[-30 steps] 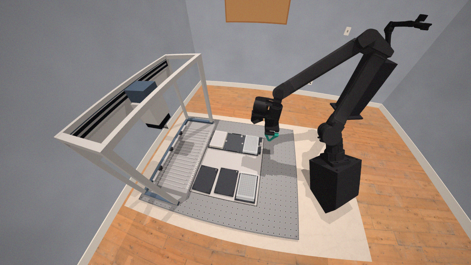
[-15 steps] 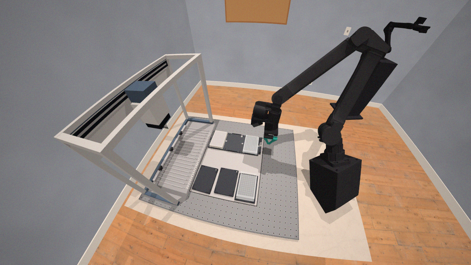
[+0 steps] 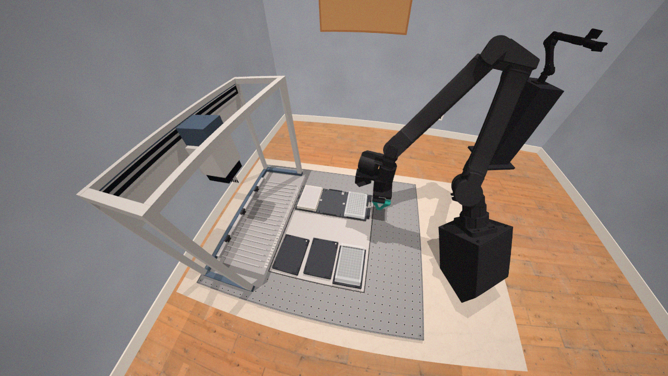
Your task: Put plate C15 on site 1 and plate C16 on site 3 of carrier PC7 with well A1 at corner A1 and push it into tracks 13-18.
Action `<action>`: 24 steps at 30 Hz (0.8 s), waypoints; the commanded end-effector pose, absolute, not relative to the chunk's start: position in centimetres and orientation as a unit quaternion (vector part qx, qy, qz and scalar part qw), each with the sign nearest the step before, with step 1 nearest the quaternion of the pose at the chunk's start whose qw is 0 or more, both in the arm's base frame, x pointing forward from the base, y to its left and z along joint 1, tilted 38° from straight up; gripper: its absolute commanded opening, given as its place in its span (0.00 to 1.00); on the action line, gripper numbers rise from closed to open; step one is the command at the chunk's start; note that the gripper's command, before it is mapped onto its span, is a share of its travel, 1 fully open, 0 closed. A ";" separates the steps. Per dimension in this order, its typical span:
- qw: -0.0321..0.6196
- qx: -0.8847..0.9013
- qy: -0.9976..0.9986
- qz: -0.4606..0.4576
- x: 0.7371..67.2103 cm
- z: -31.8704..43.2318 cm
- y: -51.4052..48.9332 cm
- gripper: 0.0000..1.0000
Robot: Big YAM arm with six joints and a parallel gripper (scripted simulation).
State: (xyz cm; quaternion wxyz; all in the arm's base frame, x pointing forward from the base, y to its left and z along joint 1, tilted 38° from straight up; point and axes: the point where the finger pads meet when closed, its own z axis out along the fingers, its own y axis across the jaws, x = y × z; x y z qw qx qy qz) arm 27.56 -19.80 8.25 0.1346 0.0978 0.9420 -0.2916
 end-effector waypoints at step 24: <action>0.139 0.091 0.941 -0.296 28.6 5.6 -22.3 0.80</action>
